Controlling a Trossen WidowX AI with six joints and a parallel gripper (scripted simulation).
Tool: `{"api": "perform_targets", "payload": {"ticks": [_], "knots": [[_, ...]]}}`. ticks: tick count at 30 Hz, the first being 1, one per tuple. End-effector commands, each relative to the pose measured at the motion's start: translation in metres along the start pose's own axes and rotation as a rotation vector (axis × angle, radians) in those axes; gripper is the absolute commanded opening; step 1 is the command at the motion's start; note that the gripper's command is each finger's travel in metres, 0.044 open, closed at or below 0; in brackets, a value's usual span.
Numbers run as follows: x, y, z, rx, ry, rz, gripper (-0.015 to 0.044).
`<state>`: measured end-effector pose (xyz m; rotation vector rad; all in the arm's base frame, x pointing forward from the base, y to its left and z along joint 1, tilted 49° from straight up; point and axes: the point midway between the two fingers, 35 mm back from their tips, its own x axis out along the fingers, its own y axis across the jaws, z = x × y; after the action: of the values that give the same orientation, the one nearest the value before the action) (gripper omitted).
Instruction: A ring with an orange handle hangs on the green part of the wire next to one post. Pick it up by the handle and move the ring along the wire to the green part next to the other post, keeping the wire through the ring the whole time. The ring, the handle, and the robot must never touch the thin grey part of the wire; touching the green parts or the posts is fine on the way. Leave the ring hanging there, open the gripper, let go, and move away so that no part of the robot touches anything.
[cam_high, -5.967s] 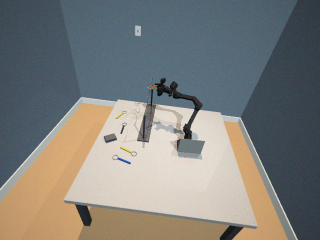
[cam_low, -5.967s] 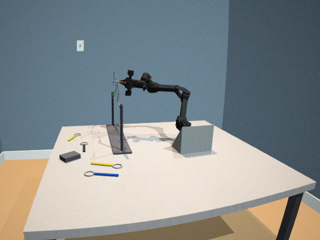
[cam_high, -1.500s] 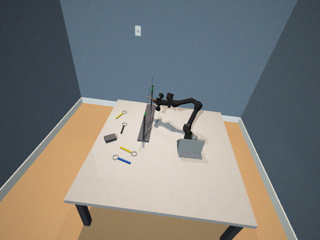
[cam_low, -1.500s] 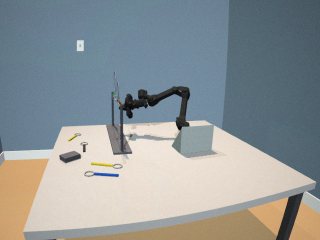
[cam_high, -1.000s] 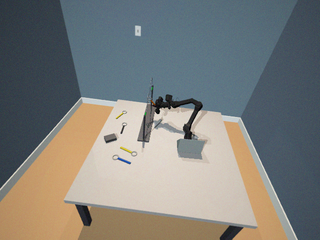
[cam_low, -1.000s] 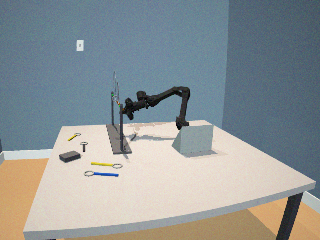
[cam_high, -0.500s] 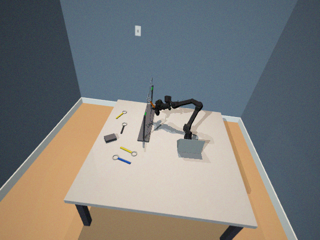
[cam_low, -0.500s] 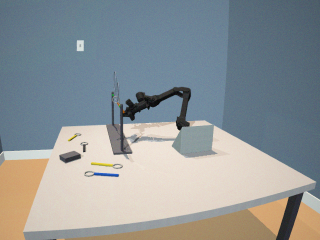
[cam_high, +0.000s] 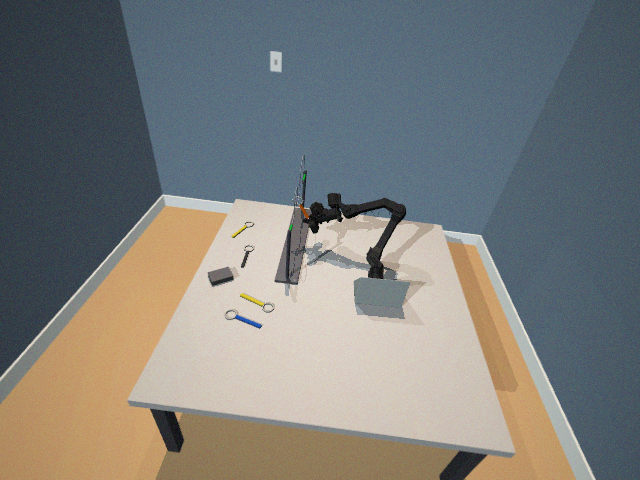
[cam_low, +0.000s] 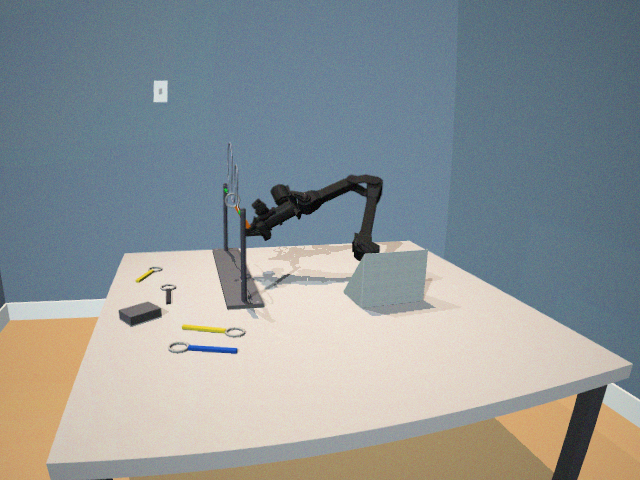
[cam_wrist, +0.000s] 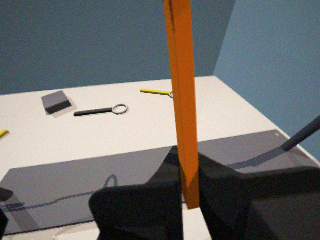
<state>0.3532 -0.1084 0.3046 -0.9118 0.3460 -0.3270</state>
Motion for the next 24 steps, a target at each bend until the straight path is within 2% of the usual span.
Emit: {"api": "perform_targets", "payload": {"ticks": [1,24], "knots": [[-0.001,0.01,-0.002,0.021,0.009,0.018,-0.015],[-0.006,0.045,-0.001,0.114,0.02,0.072,-0.015]]}}
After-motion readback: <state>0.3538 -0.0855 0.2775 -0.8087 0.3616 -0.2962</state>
